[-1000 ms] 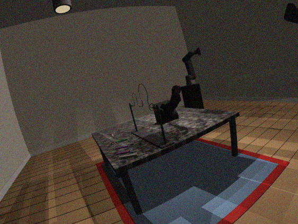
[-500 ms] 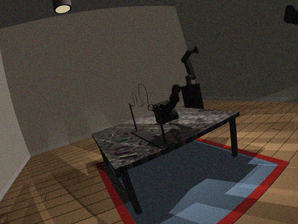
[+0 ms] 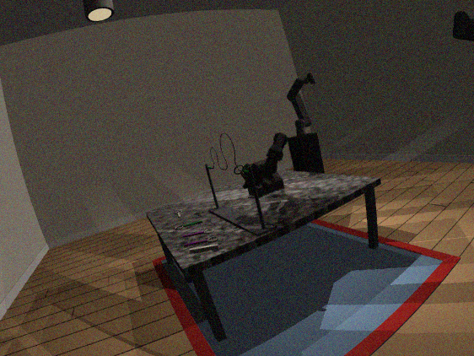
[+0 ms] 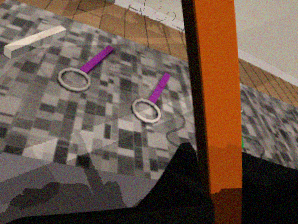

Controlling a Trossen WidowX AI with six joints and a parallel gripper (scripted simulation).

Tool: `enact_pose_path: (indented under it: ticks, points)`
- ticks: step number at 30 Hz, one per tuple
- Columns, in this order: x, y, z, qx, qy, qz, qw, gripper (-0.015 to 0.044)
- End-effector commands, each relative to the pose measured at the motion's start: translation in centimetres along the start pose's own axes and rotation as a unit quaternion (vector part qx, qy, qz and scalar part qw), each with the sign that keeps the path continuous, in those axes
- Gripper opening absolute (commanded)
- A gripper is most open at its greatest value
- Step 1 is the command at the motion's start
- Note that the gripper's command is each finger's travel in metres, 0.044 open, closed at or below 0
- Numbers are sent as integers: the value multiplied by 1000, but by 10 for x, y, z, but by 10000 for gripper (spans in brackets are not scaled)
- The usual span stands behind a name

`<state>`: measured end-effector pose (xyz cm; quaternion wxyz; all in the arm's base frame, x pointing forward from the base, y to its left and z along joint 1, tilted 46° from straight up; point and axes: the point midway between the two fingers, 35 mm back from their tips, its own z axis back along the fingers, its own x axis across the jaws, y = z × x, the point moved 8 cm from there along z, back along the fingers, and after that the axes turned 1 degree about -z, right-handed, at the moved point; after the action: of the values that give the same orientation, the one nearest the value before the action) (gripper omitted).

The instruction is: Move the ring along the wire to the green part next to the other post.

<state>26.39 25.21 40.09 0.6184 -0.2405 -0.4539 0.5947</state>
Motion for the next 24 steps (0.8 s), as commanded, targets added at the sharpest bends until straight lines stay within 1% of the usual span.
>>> enact_pose_path:
  ticks: [1, 12, 24]
  points:
    - [-10, 0, 0, 0, 24, 37, 999, -150]
    - [-39, -6, 3, -1, 90, 157, 984, -150]
    - [-68, -20, 11, -2, 160, 284, 945, -150]
